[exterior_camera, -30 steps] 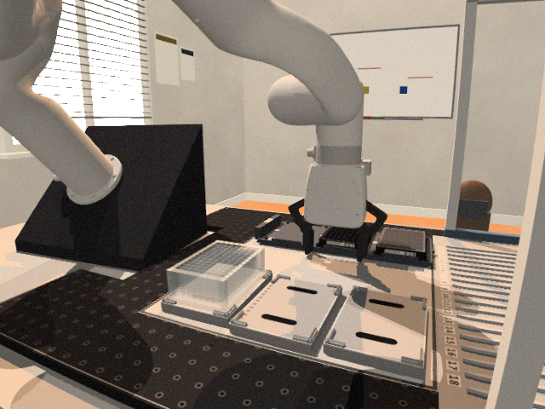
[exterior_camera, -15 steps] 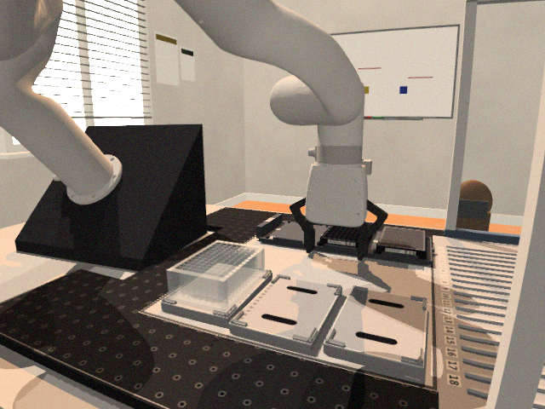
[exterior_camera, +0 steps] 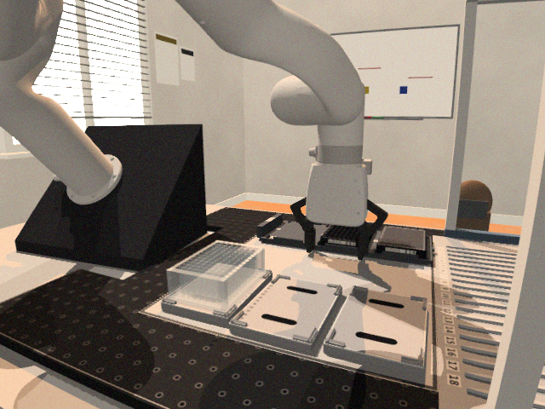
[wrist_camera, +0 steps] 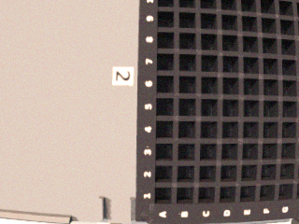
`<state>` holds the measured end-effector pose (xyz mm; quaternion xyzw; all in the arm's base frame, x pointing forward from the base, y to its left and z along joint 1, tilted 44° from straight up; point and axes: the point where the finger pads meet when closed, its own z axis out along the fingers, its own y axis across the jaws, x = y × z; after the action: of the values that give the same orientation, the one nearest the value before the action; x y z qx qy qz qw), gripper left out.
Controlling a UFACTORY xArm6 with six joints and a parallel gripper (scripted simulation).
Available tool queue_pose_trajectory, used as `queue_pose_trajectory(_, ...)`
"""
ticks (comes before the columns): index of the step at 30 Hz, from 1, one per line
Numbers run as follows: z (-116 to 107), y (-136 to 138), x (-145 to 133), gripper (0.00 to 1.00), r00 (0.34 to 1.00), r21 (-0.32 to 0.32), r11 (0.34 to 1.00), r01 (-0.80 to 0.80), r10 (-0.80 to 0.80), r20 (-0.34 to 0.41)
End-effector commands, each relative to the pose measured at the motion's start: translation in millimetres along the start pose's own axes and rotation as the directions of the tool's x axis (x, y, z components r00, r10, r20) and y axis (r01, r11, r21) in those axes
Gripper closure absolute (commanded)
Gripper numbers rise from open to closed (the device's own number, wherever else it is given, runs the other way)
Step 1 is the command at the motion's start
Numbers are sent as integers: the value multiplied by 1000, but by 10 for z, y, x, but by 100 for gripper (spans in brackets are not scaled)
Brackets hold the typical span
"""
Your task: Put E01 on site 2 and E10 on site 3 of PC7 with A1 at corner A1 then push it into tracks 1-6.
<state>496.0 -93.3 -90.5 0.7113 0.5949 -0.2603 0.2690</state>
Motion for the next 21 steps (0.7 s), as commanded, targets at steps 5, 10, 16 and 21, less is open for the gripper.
queue_pose_trajectory(5,-16,15,3,0,1000,-4,1000,-1,1,-2)
queue_pose_trajectory(10,-16,16,-9,0,1000,-4,1000,-1,1,-2)
queue_pose_trajectory(16,-16,15,-50,0,1000,-4,1000,-1,1,-2)
queue_pose_trajectory(21,-16,16,-69,0,1000,-4,1000,-1,1,-2)
